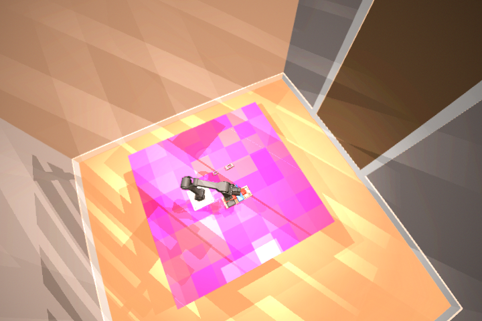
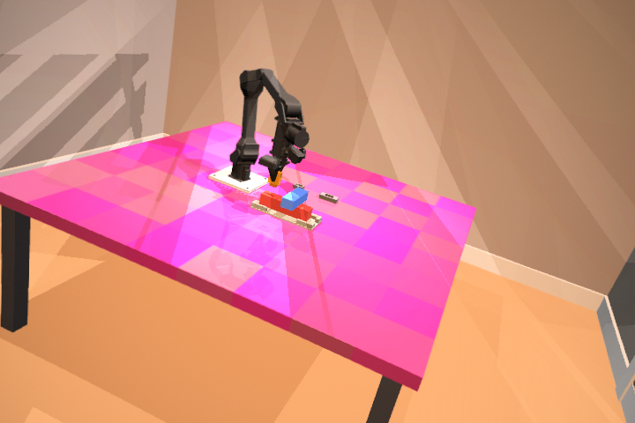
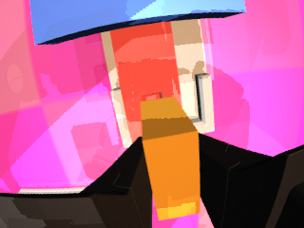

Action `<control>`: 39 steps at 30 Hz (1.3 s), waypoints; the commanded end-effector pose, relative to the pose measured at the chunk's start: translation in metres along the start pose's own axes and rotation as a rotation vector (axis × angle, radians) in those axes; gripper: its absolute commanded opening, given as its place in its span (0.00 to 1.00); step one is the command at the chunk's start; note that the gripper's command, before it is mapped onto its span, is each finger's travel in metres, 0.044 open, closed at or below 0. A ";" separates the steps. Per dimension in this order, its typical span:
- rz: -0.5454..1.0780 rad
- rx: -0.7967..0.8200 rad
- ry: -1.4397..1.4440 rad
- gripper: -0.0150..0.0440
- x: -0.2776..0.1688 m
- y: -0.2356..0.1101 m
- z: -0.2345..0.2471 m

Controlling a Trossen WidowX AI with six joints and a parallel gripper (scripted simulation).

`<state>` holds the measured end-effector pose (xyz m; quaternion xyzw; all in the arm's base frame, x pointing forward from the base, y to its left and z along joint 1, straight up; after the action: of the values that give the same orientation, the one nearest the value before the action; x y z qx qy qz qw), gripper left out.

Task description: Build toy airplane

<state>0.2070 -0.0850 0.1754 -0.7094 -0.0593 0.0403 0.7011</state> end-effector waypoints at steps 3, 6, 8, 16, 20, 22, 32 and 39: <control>0.008 0.000 -0.006 0.37 -0.001 0.011 0.000; 0.008 0.000 -0.006 0.37 -0.001 0.016 0.000; 0.008 0.000 -0.006 0.37 -0.001 0.019 0.000; 0.008 0.000 -0.006 0.37 -0.001 0.032 0.000; 0.008 0.000 -0.006 0.37 -0.002 0.037 0.000; 0.008 0.000 -0.006 0.37 -0.002 0.037 0.000; 0.004 0.002 0.000 0.30 -0.001 0.035 0.000; 0.004 0.002 0.000 0.39 -0.001 0.035 0.000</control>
<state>0.2069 -0.0852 0.1401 -0.7087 -0.0578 0.0418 0.7019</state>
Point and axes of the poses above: the point midway between the two fingers, 35 mm back from their tips, its own y axis out along the fingers, its own z axis across the jaws, x = y × z, the point moved 5 cm from there along -y, back along the fingers, and after that the axes turned 2 degrees about y, right-handed, at the moved point
